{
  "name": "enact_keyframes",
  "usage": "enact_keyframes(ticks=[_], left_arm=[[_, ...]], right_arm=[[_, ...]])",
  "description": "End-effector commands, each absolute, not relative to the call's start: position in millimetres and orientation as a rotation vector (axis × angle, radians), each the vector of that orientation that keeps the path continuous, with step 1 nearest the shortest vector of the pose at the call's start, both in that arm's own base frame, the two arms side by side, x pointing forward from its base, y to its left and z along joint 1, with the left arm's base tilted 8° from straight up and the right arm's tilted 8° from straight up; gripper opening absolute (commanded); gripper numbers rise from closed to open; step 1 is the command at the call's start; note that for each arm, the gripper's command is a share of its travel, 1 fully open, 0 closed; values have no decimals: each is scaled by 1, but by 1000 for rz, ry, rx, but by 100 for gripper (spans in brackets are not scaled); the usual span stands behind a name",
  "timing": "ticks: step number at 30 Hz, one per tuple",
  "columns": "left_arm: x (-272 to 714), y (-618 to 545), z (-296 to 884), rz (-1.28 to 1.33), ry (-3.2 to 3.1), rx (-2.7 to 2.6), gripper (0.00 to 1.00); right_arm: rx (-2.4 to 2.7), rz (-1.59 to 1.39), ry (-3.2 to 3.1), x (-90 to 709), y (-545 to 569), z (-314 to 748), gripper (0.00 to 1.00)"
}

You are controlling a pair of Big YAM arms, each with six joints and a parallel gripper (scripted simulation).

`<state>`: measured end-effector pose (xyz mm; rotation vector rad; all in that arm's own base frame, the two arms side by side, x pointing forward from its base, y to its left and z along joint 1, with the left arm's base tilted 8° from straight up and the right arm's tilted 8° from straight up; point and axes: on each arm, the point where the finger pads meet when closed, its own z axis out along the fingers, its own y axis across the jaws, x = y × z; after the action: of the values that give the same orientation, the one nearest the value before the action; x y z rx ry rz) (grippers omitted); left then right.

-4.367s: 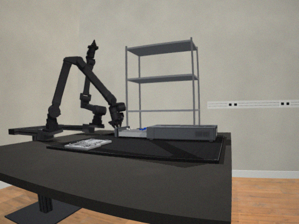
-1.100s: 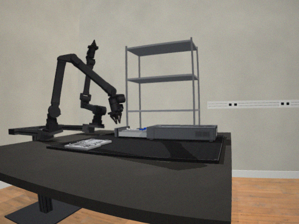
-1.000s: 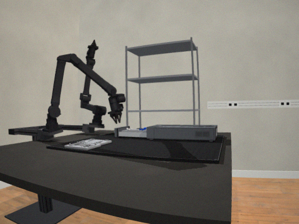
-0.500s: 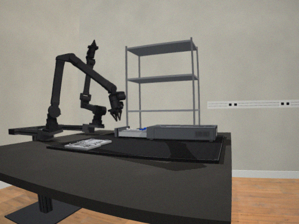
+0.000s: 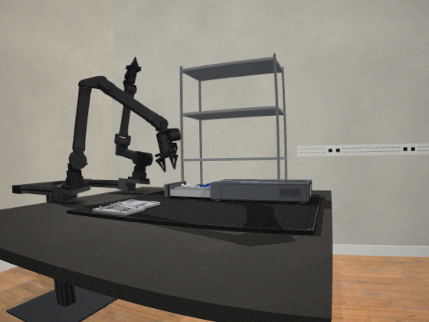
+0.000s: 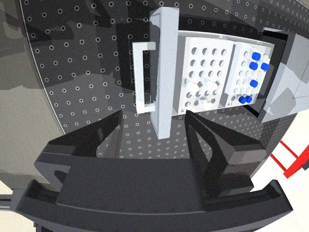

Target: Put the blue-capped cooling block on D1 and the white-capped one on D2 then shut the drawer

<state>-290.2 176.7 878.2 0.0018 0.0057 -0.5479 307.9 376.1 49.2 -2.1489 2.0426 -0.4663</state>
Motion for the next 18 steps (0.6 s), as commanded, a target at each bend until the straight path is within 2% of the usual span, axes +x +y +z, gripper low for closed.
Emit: enact_keyframes(ticks=[1, 7, 18], left_arm=[[-272, 163, 886, -540, 39, 12, 0], [-272, 163, 886, -540, 39, 12, 0], [-272, 163, 886, -540, 39, 12, 0]], right_arm=[[-2156, -366, 2085, 340, 395, 75, 100], [-2238, -211, 2180, 362, 394, 85, 100], [-2237, -214, 2178, 394, 395, 103, 100]])
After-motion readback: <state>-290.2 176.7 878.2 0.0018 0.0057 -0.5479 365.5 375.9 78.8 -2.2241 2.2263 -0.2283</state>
